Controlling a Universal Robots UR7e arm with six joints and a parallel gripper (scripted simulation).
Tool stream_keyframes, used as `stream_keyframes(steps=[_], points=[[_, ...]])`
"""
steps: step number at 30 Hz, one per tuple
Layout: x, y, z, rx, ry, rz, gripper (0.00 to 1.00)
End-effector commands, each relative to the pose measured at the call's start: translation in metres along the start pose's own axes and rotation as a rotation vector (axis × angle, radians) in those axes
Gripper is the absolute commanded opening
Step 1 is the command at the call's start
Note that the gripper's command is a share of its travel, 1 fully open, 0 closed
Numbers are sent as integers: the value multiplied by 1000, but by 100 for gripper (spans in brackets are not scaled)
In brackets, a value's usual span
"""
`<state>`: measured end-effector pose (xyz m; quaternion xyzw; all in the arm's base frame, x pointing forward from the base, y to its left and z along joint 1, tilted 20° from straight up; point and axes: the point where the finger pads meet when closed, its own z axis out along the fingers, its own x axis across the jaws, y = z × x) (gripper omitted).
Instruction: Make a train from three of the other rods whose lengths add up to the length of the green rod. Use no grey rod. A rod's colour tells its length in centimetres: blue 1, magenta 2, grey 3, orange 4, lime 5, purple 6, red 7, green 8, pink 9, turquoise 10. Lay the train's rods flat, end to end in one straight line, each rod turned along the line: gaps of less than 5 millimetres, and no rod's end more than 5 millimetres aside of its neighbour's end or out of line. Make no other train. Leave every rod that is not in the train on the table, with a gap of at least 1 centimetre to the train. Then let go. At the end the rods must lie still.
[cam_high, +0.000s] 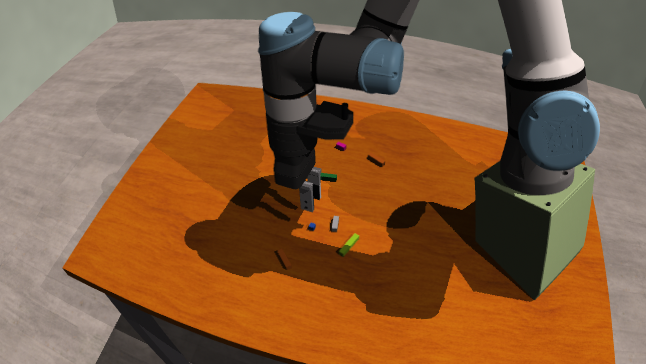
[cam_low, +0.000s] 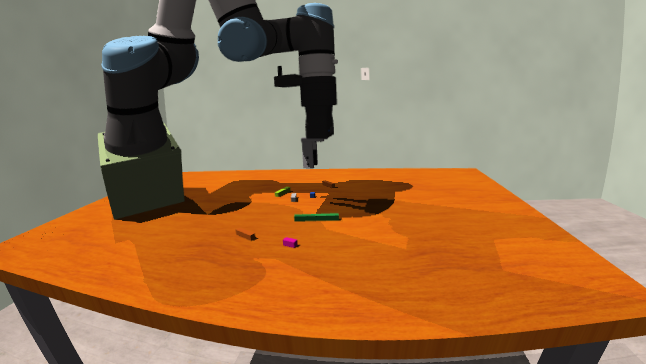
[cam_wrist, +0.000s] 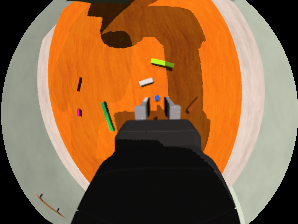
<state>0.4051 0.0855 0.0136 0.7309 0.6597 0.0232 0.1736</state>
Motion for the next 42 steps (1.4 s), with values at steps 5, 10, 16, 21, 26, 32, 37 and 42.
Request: stream_keyframes(steps=[5, 10, 16, 21, 26, 32, 37, 42], points=[[0, 0, 0, -1, 0, 0, 54], [0, 0, 1, -1, 0, 0, 54], [0, 0, 5, -1, 0, 0, 54], [0, 0, 11, -1, 0, 0, 54], [0, 0, 15, -1, 0, 0, 54], [0, 0, 24, -1, 0, 0, 54], [0, 0, 32, -1, 0, 0, 54], [0, 1, 37, -1, 0, 0, 54]])
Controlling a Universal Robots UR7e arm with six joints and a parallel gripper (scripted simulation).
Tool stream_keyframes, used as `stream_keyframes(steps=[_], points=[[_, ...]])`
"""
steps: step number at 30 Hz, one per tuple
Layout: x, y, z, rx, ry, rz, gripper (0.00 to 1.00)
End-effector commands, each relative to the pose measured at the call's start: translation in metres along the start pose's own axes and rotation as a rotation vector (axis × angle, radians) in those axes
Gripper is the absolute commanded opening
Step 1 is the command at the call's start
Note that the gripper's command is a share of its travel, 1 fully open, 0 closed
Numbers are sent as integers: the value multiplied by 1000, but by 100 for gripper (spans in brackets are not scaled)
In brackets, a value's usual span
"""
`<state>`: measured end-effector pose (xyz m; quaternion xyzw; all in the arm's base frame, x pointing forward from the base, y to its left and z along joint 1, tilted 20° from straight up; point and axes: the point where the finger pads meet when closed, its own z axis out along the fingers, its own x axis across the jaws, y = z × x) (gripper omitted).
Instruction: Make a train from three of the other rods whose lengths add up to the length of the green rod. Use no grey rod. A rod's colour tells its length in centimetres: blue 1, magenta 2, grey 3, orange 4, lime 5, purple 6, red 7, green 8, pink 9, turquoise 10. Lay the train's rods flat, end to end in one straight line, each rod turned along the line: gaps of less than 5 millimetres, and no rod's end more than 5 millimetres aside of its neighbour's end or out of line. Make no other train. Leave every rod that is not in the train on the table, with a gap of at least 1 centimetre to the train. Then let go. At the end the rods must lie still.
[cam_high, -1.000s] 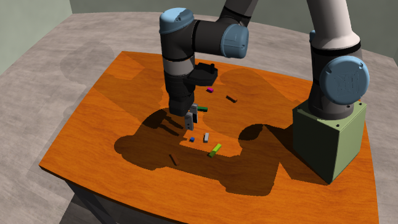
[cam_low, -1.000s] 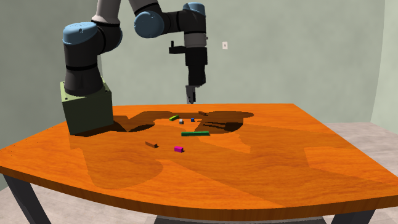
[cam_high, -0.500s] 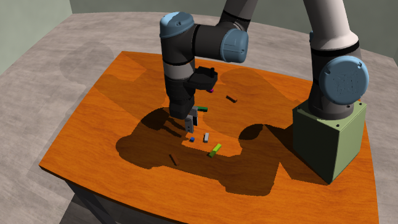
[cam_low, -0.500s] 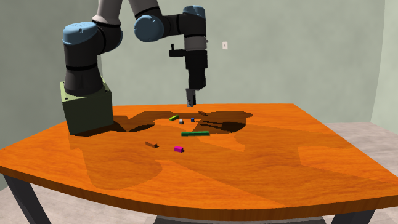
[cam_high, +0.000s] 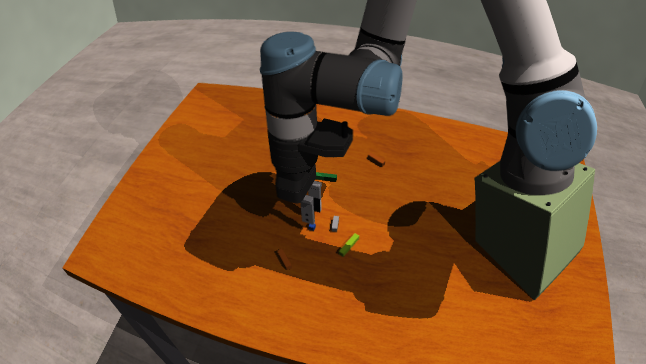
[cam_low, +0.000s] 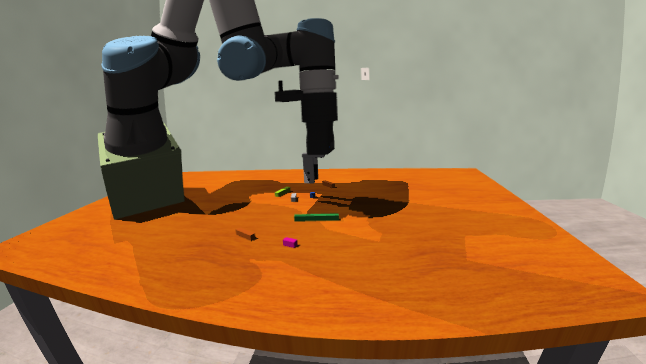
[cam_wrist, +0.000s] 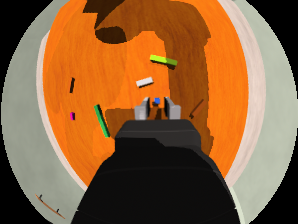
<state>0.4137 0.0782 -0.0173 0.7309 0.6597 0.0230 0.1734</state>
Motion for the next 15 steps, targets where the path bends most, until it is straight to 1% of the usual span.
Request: stream_keyframes(steps=[1, 9, 15], points=[[0, 1, 5, -2, 0, 0, 54], [0, 1, 14, -2, 0, 0, 54], [0, 1, 17, -2, 0, 0, 54]])
